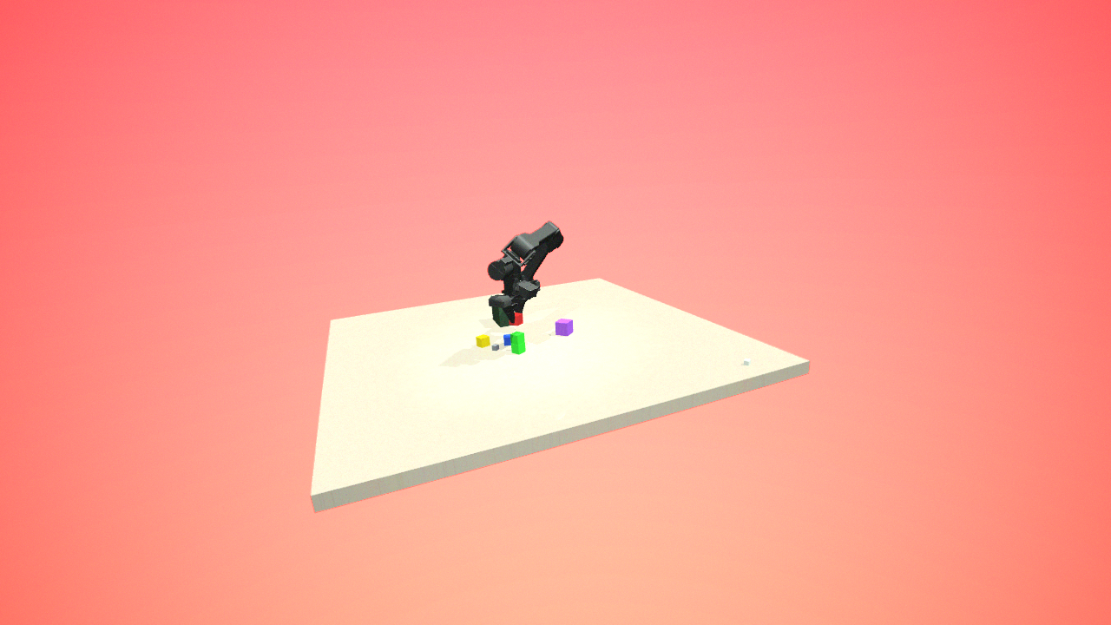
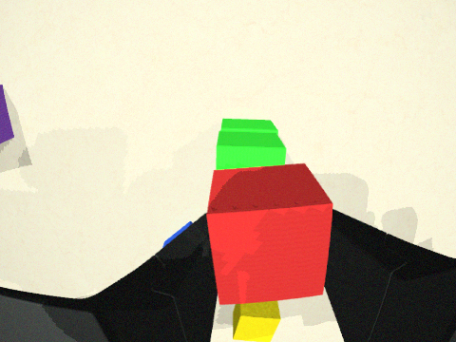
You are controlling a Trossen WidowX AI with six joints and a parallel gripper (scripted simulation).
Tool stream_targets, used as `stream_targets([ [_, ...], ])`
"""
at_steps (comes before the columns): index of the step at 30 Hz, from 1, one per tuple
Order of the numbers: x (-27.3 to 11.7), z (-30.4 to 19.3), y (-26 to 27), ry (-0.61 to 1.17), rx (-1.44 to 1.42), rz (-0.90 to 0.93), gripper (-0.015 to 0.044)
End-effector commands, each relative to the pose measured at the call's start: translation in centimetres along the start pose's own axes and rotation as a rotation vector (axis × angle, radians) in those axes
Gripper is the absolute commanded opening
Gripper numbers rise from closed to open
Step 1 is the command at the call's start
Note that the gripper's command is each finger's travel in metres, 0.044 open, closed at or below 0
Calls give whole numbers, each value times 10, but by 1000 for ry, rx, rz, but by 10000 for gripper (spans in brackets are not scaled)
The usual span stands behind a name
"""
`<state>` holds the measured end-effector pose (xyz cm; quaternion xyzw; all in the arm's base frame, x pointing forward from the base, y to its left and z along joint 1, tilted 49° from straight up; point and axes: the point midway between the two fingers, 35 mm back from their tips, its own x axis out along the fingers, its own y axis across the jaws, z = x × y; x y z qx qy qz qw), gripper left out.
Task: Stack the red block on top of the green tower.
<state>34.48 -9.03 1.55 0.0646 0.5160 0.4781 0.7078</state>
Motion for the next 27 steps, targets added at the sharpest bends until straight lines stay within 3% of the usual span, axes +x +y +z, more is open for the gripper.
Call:
stream_targets([
  [1,7,0,1,-2,4,4,0],
  [9,33,0,2,-3,4,5,0],
  [27,34,0,2,-3,4,5,0],
])
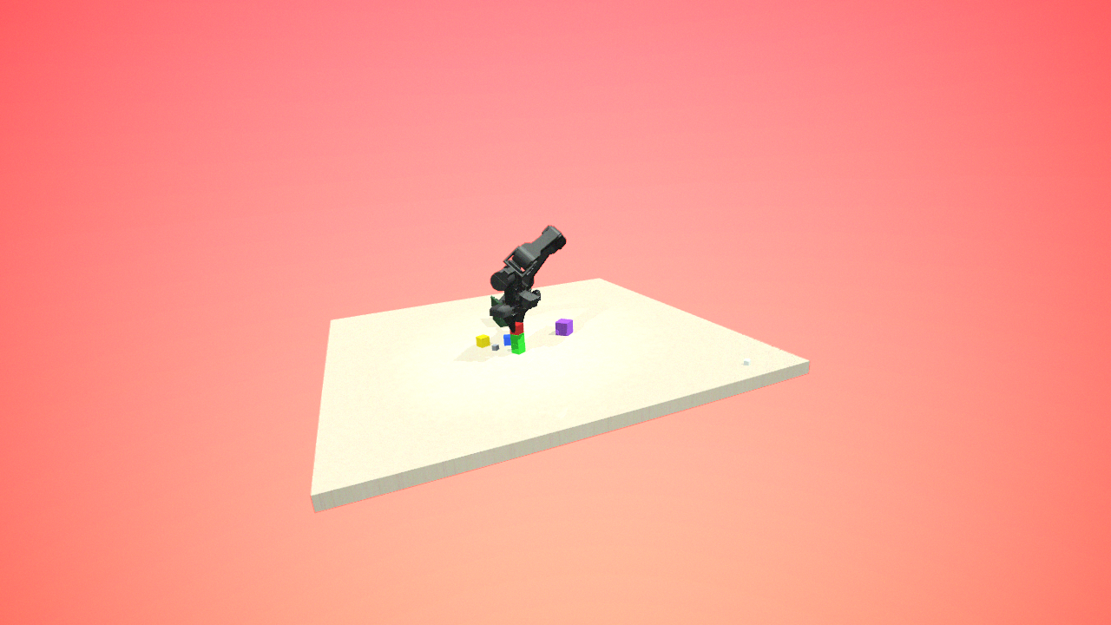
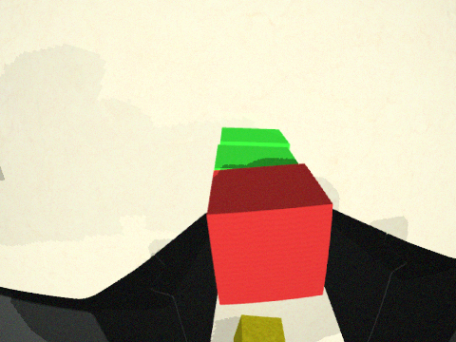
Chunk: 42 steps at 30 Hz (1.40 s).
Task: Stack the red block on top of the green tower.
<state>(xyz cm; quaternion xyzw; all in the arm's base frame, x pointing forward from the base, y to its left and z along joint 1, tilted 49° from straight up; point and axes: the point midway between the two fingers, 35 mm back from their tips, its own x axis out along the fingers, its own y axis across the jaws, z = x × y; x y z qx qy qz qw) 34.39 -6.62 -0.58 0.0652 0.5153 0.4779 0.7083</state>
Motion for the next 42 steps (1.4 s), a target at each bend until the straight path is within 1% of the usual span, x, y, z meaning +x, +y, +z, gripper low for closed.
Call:
stream_targets([
  [1,2,0,1,-1,3,5,0],
  [21,4,0,1,-1,3,5,0],
  [26,-6,0,1,-1,4,4,0],
  [27,1,0,2,1,8,8,26],
  [42,1,0,2,1,8,8,420],
])
